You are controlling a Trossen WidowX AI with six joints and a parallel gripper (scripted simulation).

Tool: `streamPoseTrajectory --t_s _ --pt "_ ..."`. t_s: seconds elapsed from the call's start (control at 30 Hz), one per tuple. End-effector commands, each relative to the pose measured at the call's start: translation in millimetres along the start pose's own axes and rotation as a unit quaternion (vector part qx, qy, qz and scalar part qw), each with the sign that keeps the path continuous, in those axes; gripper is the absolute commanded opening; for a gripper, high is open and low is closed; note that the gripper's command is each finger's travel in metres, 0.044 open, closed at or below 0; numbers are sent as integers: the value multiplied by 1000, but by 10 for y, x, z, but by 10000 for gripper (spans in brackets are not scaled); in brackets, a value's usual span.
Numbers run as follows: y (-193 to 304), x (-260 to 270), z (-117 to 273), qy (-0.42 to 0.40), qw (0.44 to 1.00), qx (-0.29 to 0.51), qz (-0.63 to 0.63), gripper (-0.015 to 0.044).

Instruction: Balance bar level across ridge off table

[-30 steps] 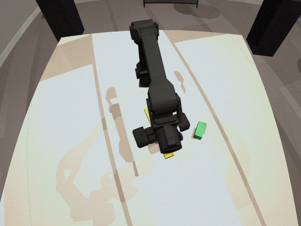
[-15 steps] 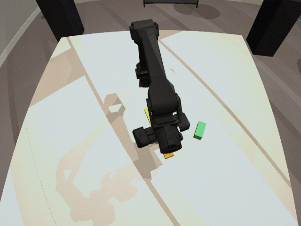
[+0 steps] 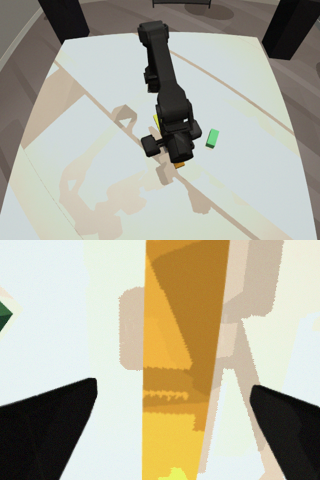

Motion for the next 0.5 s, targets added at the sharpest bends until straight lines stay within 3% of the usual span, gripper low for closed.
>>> streamPoseTrajectory --t_s 0.0,0.3,0.47 --pt "-4 0 18 0 1000 0 0 440" --pt "-11 0 930 0 1000 0 0 440" --pt "2 0 999 0 1000 0 0 440"
Point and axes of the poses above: the point midway between the two fingers, 35 mm back from their tips, its own z axis back along the fingers, its own x axis across the jaws, y = z × x, the point moved 8 cm from there along z, back along the fingers, and after that the axes turned 9 degrees about -z, right-handed, at the moved point
